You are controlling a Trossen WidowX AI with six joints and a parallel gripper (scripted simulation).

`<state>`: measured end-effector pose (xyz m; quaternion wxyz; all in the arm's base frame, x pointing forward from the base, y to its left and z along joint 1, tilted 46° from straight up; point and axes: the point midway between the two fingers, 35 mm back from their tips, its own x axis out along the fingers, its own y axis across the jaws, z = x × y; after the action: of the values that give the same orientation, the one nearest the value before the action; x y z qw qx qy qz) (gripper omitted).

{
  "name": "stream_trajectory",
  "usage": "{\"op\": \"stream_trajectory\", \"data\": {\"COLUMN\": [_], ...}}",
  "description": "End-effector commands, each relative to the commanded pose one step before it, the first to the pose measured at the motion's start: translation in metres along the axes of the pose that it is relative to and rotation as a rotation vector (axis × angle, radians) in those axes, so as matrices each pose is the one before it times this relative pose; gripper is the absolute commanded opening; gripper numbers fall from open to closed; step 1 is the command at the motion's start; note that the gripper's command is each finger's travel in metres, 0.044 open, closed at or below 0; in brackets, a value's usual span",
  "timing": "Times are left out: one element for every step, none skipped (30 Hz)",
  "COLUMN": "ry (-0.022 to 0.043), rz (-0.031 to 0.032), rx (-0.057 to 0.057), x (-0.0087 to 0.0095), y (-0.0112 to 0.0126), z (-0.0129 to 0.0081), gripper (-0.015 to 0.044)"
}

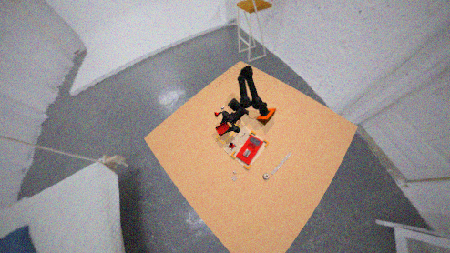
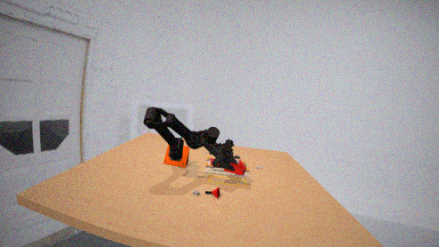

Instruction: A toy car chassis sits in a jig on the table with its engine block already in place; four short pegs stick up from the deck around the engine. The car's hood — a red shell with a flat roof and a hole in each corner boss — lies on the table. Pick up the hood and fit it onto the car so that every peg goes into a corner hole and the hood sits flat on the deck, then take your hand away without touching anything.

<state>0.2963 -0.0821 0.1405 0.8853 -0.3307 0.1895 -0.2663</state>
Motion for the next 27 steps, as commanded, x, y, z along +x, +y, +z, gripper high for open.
{"op": "stream_trajectory", "data": {"ry": [-0.00607, 0.0, 0.0, 0.0, 0.0, -0.00001, -0.00001, 0.0, 0.0, 0.0, 0.0, 0.0, 0.0, 0.0, 0.0, 0.0, 0.0, 0.0, 0.0, 0.0, 0.0, 0.0, 0.0, 0.0, 0.0, 0.0, 0.0], "rz": [-0.00313, 0.0, 0.0, 0.0, -0.00001, -0.00001, -0.00001, 0.0, 0.0, 0.0, 0.0, 0.0, 0.0, 0.0, 0.0, 0.0, 0.0, 0.0, 0.0, 0.0, 0.0, 0.0, 0.0, 0.0, 0.0, 0.0, 0.0], "rx": [0.007, 0.0, 0.0, 0.0, 0.0042, 0.0091, 0.0104, 0.0136, 0.0172, 0.0213, 0.0262, 0.03, 0.0312, 0.0313, 0.0313, 0.0313, 0.0314, 0.0314, 0.0314, 0.0314, 0.0314, 0.0314, 0.0314, 0.0314, 0.0314, 0.03, 0.0299], "x": [-0.00508, 0.0, 0.0, 0.0, 0.00011, 0.00024, 0.00027, 0.00006, 0.00008, 0.00009, 0.00005, 0.00006, 0.00006, 0.00004, 0.00004, 0.00004, 0.00002, 0.00002, 0.00002, 0.00002, 0.00002, 0.00002, 0.00001, 0.00001, 0.00001, 0.00001, 0.00001], "y": [-0.00193, 0.0, 0.0, 0.0, 0.00007, 0.00014, 0.00016, 0.00003, 0.00004, 0.00005, 0.00002, 0.00002, 0.00002, 0.00001, 0.00001, 0.0, 0.0, 0.0, 0.0, 0.0, 0.0, -0.00001, 0.0, -0.00001, -0.00001, 0.0, -0.00001], "z": [0.00808, 0.0, 0.0, 0.0, -0.00026, -0.00057, -0.00065, -0.00013, -0.00017, -0.00021, -0.00012, -0.00014, -0.00015, -0.00008, -0.00008, -0.00008, -0.00005, -0.00005, -0.00005, -0.00004, -0.00004, -0.00004, -0.00003, -0.00003, -0.00003, -0.00002, -0.00002], "gripper": [0.0, 0.0, 0.0, 0.0, 0.0, 0.0, 0.0, 0.0, 0.0, 0.0, 0.0, 0.0, 0.0, 0.0, 0.0, 0.0, 0.0, 0.0, 0.0, 0.0, 0.0, 0.0, 0.0, 0.0, 0.0, 0.0, 0.0]}}
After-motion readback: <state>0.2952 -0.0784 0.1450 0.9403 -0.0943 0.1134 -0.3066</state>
